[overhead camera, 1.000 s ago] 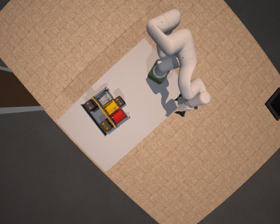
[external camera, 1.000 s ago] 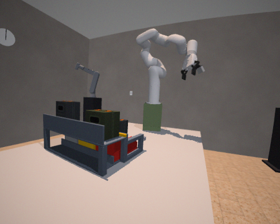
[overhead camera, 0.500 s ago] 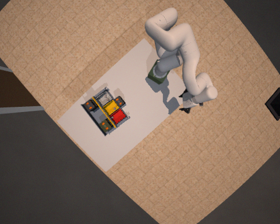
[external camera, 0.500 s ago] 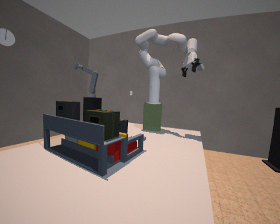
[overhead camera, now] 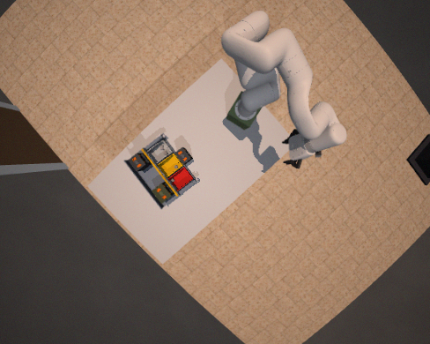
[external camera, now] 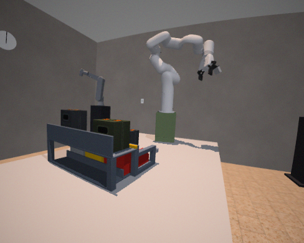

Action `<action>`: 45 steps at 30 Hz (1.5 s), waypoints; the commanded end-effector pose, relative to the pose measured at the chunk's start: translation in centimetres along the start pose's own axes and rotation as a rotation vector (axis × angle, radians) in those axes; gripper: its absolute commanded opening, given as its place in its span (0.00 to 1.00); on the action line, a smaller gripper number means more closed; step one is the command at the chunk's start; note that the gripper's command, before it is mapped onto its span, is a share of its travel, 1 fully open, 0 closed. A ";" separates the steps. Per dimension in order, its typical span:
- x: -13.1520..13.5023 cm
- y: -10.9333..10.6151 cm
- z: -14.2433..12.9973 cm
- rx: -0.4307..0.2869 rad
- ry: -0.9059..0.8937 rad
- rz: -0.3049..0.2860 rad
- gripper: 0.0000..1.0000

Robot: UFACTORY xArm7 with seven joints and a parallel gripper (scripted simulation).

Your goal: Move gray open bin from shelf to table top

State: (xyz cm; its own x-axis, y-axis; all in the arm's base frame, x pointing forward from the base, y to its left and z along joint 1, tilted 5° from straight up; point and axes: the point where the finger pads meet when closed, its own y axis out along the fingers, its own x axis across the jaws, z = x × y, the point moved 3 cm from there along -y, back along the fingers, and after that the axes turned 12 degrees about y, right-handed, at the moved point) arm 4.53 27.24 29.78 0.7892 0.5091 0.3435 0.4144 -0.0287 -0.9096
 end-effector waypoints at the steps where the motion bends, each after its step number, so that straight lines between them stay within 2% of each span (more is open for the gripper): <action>1: -0.5 -1.1 0.3 0.003 0.001 -0.002 1.00; 5: -2.6 -4.8 1.2 0.002 0.001 -0.001 1.00; 45: -2.5 -4.6 1.2 0.003 0.001 -0.001 1.00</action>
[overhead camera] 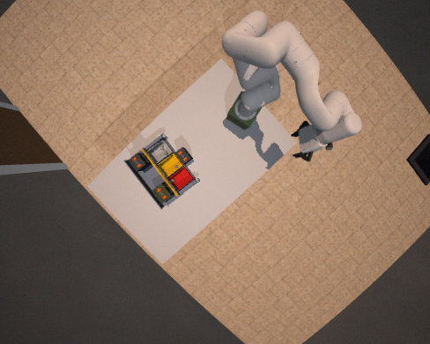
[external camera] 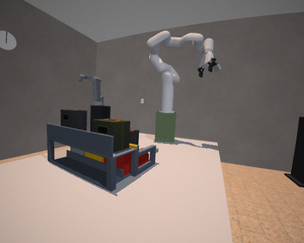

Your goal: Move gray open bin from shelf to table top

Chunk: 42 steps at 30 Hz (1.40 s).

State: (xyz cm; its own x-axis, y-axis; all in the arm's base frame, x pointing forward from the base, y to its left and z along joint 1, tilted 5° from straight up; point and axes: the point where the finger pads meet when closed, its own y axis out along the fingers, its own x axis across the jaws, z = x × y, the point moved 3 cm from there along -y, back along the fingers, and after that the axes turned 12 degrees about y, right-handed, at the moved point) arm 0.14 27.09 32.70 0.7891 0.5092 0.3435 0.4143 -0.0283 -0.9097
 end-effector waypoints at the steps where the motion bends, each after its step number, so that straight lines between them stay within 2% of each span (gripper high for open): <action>1: 0.1 -0.1 0.0 0.003 0.001 -0.001 1.00; 40: 0.1 -0.1 0.0 0.003 0.001 -0.001 1.00; 42: 0.2 -0.1 0.0 0.012 0.097 0.037 1.00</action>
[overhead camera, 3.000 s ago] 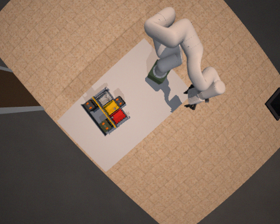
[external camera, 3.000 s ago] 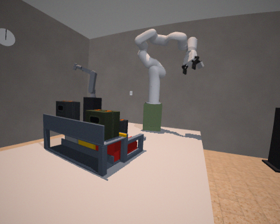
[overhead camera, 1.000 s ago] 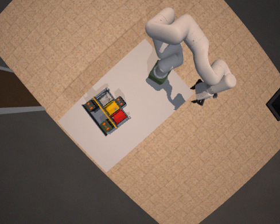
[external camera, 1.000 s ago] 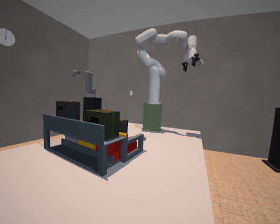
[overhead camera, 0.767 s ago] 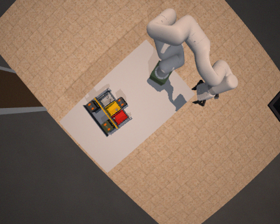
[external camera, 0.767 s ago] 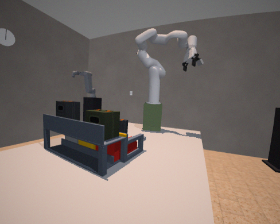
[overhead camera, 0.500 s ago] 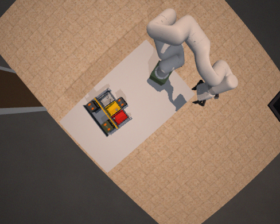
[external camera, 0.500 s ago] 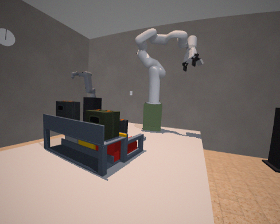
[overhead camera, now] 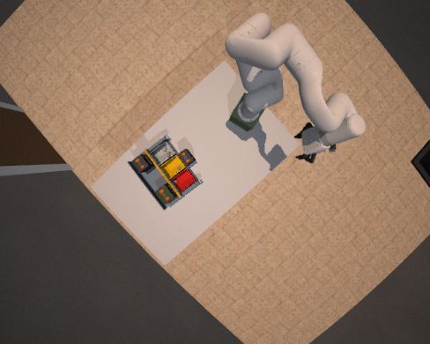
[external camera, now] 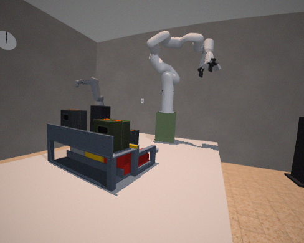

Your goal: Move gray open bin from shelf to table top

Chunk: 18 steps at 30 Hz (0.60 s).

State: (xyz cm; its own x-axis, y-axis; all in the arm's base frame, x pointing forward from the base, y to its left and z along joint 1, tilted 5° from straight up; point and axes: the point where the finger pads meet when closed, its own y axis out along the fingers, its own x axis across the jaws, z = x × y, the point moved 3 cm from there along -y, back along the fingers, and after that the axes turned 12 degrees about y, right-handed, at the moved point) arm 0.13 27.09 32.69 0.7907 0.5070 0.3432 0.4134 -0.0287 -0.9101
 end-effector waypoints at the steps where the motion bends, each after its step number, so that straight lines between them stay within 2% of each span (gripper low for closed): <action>1: 0.2 -0.1 0.0 0.016 0.142 0.056 1.00; 3: 0.3 -0.1 -0.1 0.026 0.238 0.095 1.00; 15: 0.3 -0.1 -0.1 0.026 0.238 0.095 1.00; 18: 0.5 -0.1 -0.2 0.039 0.374 0.150 1.00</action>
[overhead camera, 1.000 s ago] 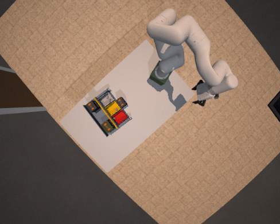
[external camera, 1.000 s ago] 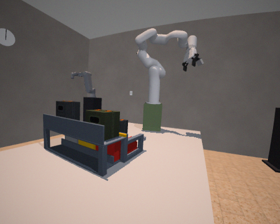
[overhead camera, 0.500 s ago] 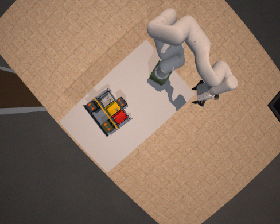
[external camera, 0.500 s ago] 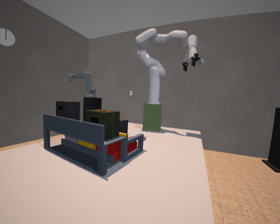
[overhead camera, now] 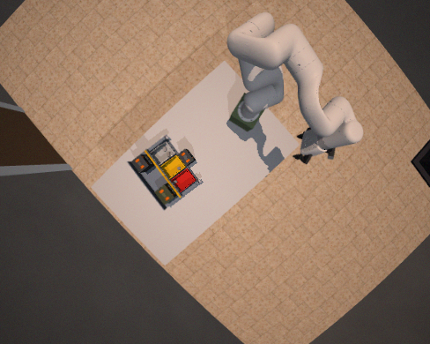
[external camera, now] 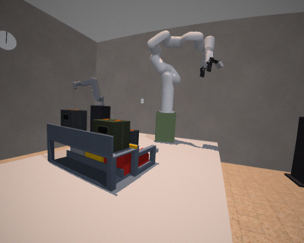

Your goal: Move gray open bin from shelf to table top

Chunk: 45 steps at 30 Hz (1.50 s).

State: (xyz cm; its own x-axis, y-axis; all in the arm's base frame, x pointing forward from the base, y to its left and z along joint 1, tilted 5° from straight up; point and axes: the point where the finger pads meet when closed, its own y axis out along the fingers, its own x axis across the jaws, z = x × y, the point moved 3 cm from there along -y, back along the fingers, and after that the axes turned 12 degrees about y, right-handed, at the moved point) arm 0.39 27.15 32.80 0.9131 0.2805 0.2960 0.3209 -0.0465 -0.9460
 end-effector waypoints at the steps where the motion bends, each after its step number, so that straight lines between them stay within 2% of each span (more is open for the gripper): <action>1: 0.3 -0.1 0.0 0.020 0.179 0.071 1.00; 2: 0.3 -0.1 -0.1 0.025 0.227 0.090 1.00; 14: 0.3 -0.1 -0.1 0.025 0.227 0.090 1.00; 19: 0.6 -0.1 -0.2 0.046 0.459 0.184 1.00; 31: 0.6 -0.1 -0.2 0.046 0.459 0.184 1.00; 36: 0.7 0.0 -0.4 0.062 0.628 0.251 1.00; 45: 0.7 0.0 -0.4 0.062 0.628 0.251 1.00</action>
State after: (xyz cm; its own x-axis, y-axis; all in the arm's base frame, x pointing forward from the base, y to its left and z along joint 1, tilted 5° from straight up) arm 1.13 26.96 32.96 0.9413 -0.3291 0.0753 0.0852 0.0160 -0.9962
